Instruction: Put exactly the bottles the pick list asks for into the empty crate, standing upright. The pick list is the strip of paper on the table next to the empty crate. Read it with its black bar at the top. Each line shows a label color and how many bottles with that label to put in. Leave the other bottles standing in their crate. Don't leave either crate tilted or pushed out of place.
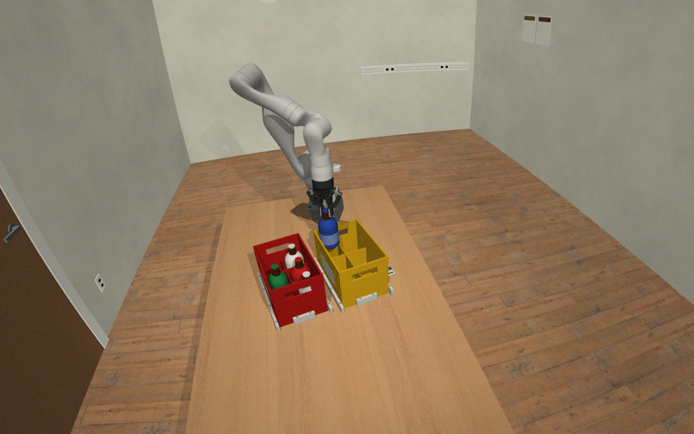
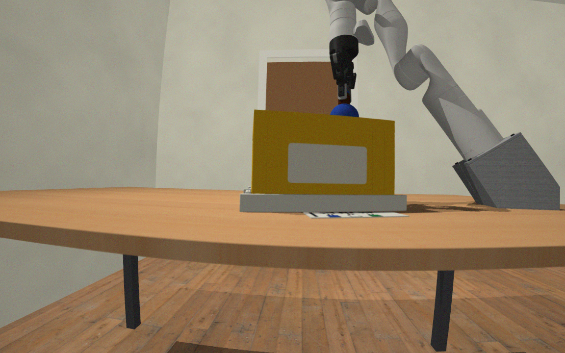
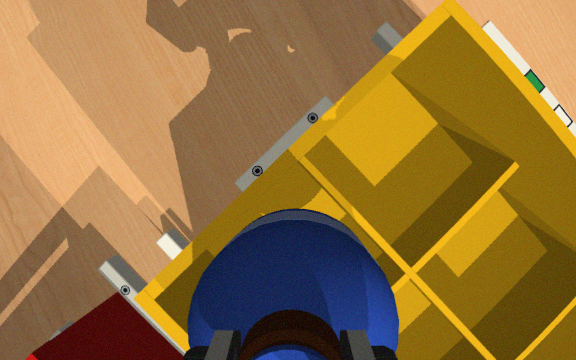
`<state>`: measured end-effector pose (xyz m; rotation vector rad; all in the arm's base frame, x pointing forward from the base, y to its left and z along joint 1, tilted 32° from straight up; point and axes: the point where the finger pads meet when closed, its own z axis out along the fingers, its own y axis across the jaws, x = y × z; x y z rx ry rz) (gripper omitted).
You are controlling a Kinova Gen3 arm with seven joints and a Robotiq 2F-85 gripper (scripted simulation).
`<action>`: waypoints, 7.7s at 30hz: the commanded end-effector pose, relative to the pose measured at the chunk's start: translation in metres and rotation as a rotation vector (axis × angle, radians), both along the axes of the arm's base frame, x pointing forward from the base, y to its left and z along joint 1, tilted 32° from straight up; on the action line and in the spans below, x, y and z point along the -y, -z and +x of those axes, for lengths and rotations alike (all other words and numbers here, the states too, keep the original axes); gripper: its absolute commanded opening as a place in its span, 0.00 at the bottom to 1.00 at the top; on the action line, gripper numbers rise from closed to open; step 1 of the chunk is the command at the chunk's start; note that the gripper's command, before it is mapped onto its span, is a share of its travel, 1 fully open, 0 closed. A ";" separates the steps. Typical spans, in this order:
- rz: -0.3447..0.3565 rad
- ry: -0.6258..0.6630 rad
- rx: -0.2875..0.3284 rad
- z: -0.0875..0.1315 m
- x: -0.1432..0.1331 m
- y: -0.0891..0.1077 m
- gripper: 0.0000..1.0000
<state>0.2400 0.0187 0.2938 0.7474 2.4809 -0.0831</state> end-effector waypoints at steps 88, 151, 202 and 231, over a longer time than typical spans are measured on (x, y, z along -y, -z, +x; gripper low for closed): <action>0.000 0.000 0.001 0.039 0.016 0.067 0.10; 0.000 0.000 0.001 0.046 0.019 0.080 0.10; 0.000 0.000 0.001 0.057 0.024 0.099 0.10; 0.000 0.000 0.001 0.057 0.024 0.100 0.10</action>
